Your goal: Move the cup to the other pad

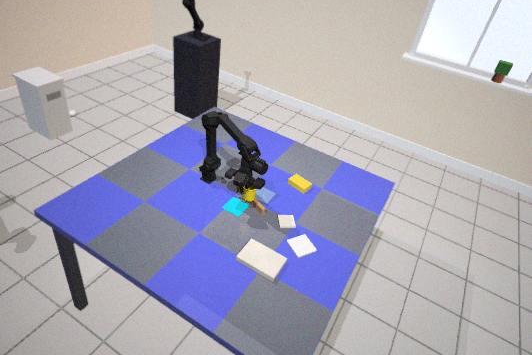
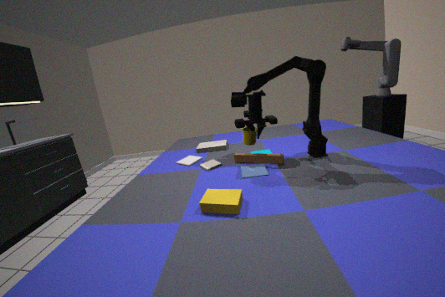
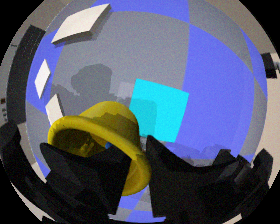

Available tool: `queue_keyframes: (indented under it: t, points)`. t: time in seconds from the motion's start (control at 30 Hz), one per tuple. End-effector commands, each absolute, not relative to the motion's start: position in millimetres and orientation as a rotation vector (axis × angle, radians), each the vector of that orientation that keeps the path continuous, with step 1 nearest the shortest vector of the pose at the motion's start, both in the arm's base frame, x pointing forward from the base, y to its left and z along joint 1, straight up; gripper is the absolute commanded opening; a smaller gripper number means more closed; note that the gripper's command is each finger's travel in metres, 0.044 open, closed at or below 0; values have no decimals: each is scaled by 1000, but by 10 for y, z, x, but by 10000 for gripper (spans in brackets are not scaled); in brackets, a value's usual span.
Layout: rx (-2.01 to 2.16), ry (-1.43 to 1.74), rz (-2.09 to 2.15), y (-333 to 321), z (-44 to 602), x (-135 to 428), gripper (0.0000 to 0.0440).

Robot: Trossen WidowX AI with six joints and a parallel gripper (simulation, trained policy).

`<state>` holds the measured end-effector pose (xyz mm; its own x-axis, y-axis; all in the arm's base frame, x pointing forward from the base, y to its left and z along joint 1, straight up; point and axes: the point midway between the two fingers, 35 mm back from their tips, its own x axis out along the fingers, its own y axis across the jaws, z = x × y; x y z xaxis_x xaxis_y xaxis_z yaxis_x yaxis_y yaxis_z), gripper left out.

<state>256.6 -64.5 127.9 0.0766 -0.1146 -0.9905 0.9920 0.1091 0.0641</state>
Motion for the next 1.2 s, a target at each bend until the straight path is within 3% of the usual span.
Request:
queue_keyframes:
  t: [0.0, 0.5, 0.83, 1.03, 1.17]
  points:
    - [1085, 1104, -1148, -705, 1204, 2520, 0]
    - [1125, 1071, -1185, -792, 883, 2354, 5]
    - [1141, 1069, -1231, -813, 687, 2175, 43]
    - [1154, 1041, -1234, -853, 619, 2148, 88]
    - [1184, 992, -1210, -892, 664, 2205, 174]
